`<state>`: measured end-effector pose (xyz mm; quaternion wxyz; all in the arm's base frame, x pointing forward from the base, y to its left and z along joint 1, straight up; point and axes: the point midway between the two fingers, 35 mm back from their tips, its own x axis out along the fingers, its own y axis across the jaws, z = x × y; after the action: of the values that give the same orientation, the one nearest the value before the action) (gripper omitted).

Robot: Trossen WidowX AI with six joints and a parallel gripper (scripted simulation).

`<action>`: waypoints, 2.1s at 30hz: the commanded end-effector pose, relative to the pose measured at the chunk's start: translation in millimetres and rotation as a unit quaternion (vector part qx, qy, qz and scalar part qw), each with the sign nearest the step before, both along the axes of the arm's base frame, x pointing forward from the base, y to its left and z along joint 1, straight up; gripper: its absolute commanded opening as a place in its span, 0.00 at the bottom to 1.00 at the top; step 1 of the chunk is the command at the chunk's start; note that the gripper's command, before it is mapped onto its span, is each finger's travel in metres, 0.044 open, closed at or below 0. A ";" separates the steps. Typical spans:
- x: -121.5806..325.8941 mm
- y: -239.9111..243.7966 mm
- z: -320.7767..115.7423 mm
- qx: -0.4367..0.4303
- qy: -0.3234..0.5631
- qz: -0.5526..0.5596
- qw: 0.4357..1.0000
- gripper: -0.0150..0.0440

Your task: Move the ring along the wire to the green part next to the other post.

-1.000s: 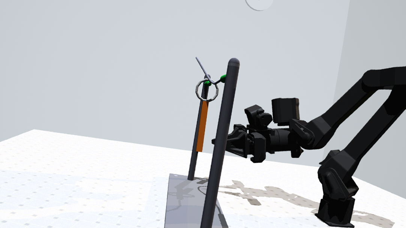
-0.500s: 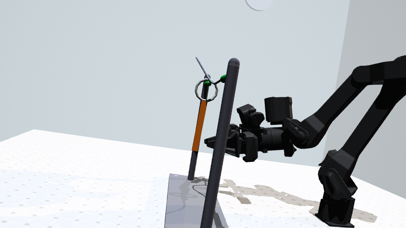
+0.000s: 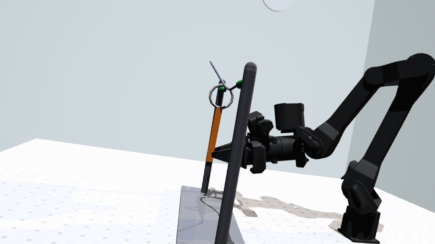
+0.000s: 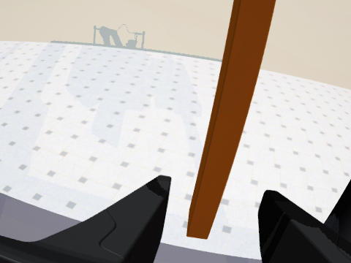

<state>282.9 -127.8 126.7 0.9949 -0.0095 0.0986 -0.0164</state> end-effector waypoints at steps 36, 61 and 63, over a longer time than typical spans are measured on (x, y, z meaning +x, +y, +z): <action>30.1 1.8 -8.1 0.005 0.005 -0.002 1.000 0.53; 29.7 2.6 -8.2 0.003 0.006 0.000 1.000 0.24; 29.7 2.6 -8.2 0.003 0.006 0.000 1.000 0.15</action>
<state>312.6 -125.1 118.5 0.9944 -0.0067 0.1045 -0.0154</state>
